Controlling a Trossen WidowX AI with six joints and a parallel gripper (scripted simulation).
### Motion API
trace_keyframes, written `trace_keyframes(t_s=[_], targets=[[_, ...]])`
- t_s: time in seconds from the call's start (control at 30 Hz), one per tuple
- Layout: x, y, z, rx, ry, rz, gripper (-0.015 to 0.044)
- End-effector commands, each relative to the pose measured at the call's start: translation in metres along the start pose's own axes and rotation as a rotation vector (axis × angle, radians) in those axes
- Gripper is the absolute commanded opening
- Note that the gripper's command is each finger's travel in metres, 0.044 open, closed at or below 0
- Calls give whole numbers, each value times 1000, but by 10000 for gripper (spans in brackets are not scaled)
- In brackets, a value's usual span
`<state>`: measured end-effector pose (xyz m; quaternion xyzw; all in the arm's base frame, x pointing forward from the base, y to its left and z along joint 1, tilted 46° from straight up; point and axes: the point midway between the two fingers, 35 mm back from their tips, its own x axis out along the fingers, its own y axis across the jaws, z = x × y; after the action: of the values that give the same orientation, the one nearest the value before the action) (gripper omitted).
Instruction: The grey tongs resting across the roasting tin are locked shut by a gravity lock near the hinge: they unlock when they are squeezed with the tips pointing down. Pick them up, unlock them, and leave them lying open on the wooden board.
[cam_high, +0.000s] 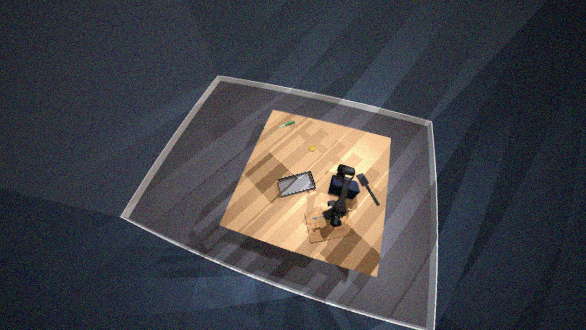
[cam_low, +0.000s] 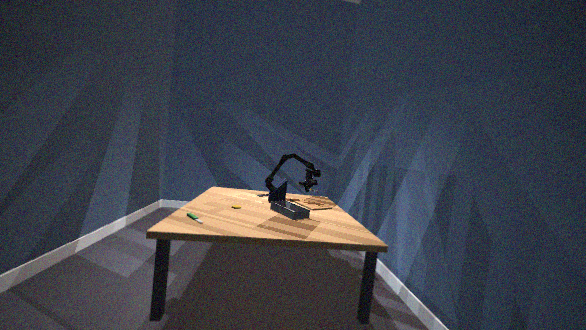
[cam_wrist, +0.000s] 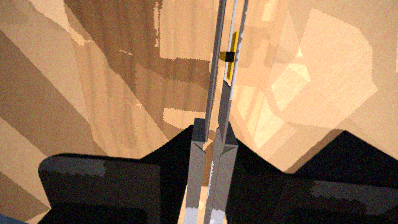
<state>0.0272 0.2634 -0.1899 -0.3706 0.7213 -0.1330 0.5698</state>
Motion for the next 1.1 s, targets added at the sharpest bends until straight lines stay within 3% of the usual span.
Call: trace_keyframes(t_s=[0.0,1.07], targets=[[8,1,0,-3,4,1,-150],[60,-2,-2,-3,3,-2,-150]])
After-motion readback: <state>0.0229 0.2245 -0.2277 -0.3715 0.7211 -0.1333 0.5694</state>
